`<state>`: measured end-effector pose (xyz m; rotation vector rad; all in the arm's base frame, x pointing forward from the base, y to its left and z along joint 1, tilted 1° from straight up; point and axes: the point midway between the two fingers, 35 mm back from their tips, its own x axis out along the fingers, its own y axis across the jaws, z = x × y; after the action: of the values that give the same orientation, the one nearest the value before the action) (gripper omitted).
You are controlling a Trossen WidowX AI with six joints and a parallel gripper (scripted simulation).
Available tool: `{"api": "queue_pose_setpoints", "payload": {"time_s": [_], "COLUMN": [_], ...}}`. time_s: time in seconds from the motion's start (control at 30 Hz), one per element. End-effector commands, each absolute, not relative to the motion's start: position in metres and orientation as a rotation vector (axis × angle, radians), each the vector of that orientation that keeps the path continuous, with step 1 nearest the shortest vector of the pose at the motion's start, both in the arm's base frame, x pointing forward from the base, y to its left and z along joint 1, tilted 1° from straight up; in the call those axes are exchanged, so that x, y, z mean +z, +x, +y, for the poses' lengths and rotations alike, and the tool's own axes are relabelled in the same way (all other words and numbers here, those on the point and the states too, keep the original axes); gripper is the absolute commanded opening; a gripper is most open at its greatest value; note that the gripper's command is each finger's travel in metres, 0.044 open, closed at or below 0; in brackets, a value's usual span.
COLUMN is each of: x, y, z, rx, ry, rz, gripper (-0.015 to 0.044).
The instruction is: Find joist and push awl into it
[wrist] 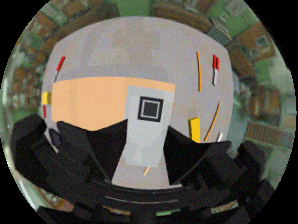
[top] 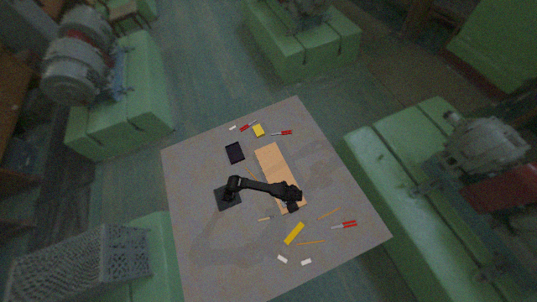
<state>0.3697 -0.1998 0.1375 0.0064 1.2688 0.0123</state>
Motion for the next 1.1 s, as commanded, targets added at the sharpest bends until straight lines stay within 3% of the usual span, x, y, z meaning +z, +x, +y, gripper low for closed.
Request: {"api": "queue_pose_setpoints", "payload": {"time_s": [0.0,0.47,1.07], "x": [0.158,0.193,0.19], "y": [0.371,0.369,0.4], "z": [-0.202,-0.195,-0.075], "rx": [0.012,0.025,0.267], "ry": [-0.002,-0.013,-0.194], "rz": [1.258,1.258,1.245], "gripper": [0.0,0.0,0.0]}}
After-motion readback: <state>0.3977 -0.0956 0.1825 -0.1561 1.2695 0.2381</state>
